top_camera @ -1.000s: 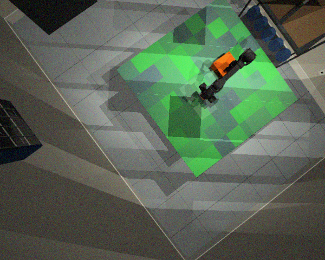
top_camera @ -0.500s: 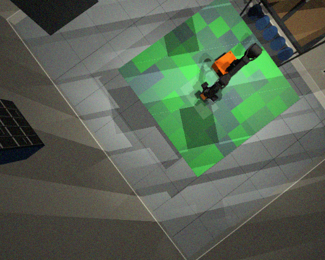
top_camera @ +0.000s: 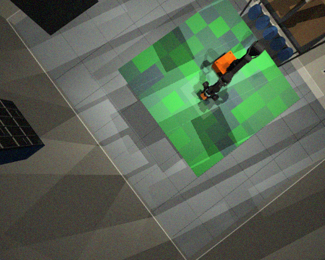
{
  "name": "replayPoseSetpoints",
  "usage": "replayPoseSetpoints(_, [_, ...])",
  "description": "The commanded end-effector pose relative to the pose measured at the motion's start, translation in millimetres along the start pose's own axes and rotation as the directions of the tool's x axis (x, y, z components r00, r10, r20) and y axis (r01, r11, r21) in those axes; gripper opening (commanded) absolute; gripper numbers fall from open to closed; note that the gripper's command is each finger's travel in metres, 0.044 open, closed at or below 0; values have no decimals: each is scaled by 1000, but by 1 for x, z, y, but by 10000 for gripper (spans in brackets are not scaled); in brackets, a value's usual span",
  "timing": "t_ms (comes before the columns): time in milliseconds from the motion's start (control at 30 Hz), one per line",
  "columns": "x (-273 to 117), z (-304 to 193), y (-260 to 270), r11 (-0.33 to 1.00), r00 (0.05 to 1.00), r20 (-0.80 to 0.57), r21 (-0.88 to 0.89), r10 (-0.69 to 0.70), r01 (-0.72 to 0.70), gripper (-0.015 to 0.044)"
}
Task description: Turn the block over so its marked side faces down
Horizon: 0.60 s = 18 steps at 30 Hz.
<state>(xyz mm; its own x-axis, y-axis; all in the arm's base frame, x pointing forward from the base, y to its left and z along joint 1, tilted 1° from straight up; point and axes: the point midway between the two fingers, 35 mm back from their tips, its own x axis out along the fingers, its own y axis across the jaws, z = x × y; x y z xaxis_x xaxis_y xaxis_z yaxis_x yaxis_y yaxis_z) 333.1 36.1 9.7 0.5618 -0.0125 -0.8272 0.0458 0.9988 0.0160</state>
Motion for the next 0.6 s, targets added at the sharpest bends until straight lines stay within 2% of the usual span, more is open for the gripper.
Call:
replayPoseSetpoints(0, [8, -2, 0, 1000, 999, 33, -1, -5, 5, 0])
replayPoseSetpoints(567, [38, -8, 3, 1000, 968, 252, -10, -4, 7, 0])
